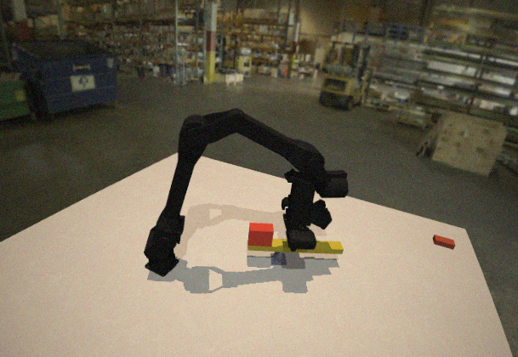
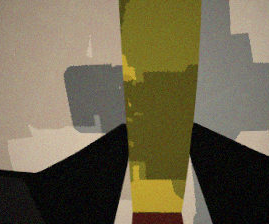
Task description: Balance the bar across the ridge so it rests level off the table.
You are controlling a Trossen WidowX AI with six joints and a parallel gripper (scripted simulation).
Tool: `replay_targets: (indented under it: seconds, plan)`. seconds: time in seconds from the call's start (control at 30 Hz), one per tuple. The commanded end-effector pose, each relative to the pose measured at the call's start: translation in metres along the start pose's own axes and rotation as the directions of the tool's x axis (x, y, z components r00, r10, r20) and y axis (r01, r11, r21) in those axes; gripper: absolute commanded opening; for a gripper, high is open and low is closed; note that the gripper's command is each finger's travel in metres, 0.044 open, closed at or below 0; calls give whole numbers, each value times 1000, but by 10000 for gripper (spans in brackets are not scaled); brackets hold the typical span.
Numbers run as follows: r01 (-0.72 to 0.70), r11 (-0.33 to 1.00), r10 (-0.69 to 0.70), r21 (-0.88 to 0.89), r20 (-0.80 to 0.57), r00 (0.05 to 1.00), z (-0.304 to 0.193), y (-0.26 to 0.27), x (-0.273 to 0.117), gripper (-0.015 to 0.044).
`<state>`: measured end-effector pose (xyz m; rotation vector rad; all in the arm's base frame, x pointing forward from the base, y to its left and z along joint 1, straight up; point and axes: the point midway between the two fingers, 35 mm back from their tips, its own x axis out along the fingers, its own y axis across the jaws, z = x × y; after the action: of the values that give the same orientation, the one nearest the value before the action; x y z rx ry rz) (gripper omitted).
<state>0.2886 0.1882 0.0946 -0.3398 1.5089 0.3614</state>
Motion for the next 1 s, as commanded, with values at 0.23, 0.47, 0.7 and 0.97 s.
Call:
replay_targets:
  seconds: [0.23, 0.47, 0.7, 0.97]
  plan:
    - [0, 1000, 0, 0, 0, 1000, 0, 0, 0, 0]
    - [0, 1000, 0, 0, 0, 1000, 0, 0, 0, 53]
    - [0, 1000, 0, 0, 0, 1000, 0, 0, 0, 167]
    - [0, 1000, 0, 0, 0, 1000, 0, 0, 0, 167]
